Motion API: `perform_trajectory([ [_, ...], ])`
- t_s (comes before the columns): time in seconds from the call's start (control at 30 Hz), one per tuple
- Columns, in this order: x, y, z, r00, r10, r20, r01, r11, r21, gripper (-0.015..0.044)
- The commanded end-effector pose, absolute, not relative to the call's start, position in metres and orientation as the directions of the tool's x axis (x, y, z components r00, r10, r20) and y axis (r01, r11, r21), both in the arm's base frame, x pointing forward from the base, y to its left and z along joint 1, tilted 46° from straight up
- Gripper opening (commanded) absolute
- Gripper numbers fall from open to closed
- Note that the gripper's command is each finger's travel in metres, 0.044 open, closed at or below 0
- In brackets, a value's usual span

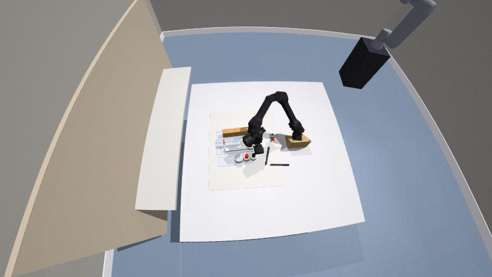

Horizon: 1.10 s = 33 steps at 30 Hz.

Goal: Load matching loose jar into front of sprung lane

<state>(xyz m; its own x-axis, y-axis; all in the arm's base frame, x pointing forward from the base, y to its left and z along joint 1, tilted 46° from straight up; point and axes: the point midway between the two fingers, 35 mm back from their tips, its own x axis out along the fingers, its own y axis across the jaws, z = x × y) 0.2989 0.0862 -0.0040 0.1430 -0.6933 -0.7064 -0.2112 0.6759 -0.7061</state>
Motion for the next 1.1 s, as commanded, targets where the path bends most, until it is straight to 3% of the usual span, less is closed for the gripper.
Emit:
perform_trajectory([
  [0.0,0.308,0.089,-0.002,0.167,-0.689,-0.706,-0.197,0.678,-0.708,0.0000],
  [1.07,0.321,0.093,0.001,0.168,-0.689,-0.705,-0.197,0.678,-0.708,0.0000],
])
